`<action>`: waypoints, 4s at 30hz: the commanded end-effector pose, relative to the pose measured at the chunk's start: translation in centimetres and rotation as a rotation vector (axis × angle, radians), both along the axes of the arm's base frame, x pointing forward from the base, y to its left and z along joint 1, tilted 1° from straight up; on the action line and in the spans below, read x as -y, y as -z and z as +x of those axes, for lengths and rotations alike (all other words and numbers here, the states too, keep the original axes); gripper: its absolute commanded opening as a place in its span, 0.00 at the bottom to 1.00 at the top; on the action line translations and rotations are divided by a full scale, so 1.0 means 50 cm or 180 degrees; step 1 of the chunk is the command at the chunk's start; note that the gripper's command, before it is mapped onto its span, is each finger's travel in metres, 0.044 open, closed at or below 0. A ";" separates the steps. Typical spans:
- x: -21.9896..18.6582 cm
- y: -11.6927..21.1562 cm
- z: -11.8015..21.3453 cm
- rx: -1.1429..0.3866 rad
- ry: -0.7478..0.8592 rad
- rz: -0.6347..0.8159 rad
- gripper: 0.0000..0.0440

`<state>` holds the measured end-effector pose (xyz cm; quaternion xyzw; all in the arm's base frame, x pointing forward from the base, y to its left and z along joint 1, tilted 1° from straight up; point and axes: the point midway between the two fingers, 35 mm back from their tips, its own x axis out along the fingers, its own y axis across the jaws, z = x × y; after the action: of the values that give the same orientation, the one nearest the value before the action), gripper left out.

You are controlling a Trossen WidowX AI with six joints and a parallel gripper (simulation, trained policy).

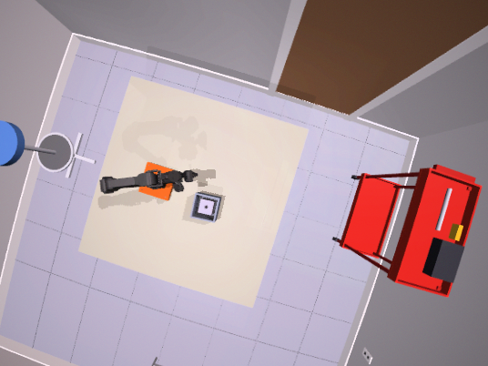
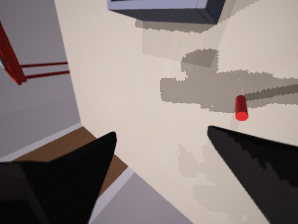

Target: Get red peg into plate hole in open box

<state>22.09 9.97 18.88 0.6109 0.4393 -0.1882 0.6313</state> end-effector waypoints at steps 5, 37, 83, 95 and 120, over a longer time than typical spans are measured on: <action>0.001 0.089 -0.046 -0.0717 -0.0108 -0.0541 1.00; -0.016 0.315 -0.084 -0.1255 -0.0460 -0.1079 0.64; 0.132 0.087 0.087 -0.0588 -0.0612 -0.1771 0.00; 0.217 0.085 0.136 -0.0616 -0.0375 -0.1855 0.00; 0.332 0.152 0.212 -0.0794 -0.0143 -0.1744 0.02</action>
<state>32.20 -6.22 11.95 0.3784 0.4533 -0.3596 0.7225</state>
